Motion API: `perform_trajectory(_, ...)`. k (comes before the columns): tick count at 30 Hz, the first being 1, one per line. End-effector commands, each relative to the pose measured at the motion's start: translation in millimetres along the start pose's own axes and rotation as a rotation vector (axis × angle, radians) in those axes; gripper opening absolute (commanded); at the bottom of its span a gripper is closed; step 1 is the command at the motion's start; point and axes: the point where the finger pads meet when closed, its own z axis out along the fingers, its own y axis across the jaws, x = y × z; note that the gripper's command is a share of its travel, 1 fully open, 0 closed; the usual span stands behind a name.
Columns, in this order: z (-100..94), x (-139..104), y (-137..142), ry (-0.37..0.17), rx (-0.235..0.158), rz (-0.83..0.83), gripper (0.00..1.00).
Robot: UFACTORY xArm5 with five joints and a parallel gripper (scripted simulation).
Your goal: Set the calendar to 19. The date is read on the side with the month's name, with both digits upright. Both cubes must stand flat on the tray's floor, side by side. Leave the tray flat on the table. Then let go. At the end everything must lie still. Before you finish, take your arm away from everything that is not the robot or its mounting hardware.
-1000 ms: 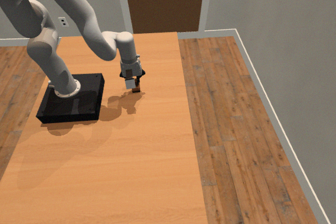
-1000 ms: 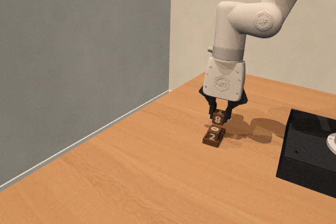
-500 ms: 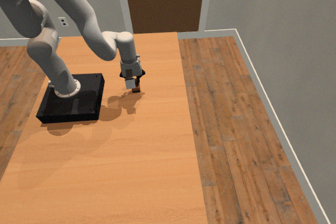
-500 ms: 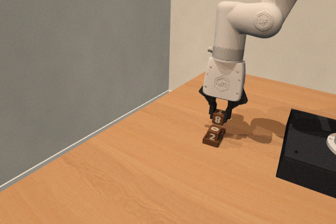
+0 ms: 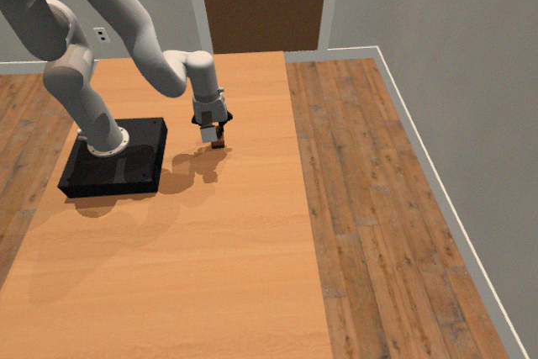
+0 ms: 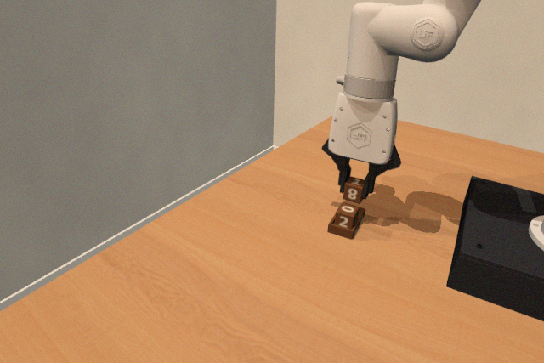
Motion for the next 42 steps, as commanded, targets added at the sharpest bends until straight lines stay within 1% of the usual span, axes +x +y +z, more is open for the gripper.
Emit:
perform_trajectory(1, -0.2, 0, -1, 0.000, 0.003, 0.000, 0.29)
perform_trajectory(13, 5.0, 0, -1, 0.000, 0.003, 0.000, 0.29)
perform_trajectory(28, 17.8, 0, -1, 0.000, 0.003, 0.000, 0.29)
perform_trajectory(42, 23.7, 0, -1, 0.000, 0.003, 0.000, 0.29)
